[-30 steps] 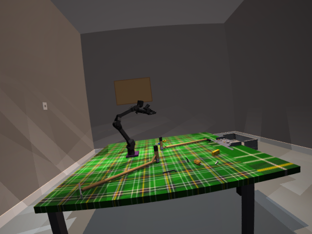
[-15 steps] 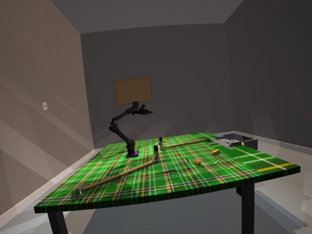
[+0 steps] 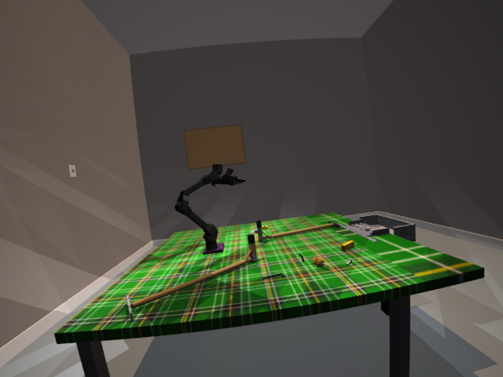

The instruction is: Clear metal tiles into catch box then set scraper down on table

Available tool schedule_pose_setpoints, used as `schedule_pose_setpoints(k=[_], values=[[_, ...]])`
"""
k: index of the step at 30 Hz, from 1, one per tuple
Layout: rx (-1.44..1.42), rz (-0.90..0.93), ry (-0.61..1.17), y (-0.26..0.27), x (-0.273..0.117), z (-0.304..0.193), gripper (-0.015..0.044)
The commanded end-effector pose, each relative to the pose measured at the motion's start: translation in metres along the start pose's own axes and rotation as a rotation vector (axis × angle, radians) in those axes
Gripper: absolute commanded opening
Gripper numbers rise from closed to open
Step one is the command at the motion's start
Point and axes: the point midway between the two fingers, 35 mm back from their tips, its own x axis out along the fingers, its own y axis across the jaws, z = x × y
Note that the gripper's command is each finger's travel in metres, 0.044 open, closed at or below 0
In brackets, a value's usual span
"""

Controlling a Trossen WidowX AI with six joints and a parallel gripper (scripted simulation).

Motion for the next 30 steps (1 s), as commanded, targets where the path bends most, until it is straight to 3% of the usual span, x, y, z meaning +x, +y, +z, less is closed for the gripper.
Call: schedule_pose_setpoints(k=[1,17,30], values=[[0.003,-0.004,0.002,0.0,0.0,-0.002,0.044],[0.002,-0.004,0.003,0.0,0.001,-0.002,0.044],[-0.08,0.016,0.093,0.023,0.031,-0.004,0.044]])
